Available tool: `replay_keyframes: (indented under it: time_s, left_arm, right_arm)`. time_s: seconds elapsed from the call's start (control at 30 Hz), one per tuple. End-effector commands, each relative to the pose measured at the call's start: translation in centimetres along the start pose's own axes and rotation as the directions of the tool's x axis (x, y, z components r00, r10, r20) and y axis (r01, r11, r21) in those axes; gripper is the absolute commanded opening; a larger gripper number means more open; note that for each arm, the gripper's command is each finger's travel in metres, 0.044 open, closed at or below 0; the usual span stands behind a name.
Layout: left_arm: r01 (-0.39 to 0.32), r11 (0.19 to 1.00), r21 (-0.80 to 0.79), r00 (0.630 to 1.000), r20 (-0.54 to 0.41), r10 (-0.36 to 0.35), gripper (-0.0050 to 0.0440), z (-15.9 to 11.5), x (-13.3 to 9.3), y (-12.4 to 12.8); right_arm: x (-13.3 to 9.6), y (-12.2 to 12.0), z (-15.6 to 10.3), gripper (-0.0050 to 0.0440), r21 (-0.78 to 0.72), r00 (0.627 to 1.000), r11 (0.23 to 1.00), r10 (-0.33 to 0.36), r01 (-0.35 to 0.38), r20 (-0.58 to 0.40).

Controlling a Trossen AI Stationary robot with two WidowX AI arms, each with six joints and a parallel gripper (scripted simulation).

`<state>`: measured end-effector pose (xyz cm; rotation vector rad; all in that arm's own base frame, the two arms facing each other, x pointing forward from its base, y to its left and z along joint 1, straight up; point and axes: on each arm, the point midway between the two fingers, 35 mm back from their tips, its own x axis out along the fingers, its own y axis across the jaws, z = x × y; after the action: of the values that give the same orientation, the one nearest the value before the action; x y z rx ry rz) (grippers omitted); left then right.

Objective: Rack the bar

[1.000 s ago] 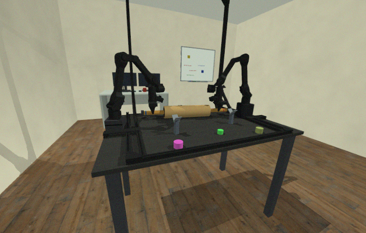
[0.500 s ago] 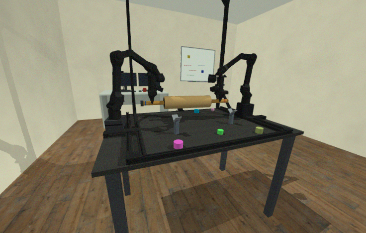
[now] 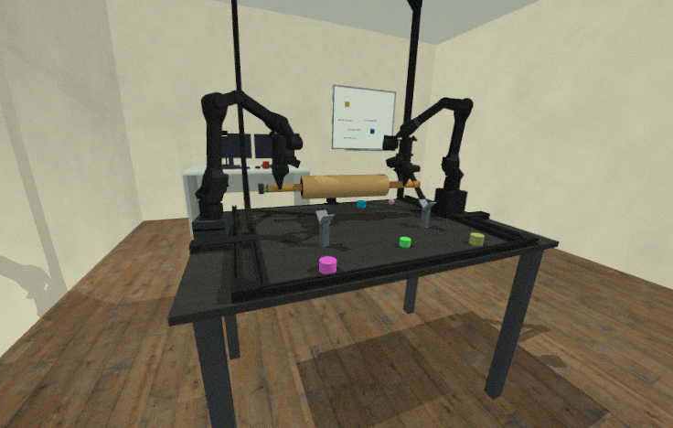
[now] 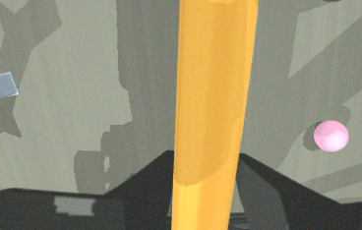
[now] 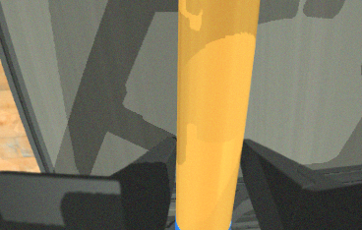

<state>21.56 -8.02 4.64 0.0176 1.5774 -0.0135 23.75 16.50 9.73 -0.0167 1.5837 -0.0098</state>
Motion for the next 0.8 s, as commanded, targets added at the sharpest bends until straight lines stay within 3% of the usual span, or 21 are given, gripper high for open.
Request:
replay_keyframes:
  time_s: [0.0,0.1,0.77]
  left_arm:
    - [0.003,1.000,0.002,1.000,0.007,-0.003,0.0000,0.0,-0.3,0.0]
    - [0.002,1.000,-0.001,1.000,0.007,-0.002,0.0000,0.0,-0.3,0.1]
    - [0.001,0.996,-0.094,1.000,0.011,0.000,0.0000,-1.6,-0.5,3.4]
  right_arm:
    - [-0.8,0.2,0.1,0.0000,-0.001,1.000,1.000,0.017,-0.017,0.013]
    - [-0.8,-0.1,0.2,0.0000,-0.004,1.000,1.000,0.017,-0.016,0.013]
    - [-1.0,-8.5,2.2,0.0000,-0.096,1.000,0.995,0.014,-0.014,0.009]
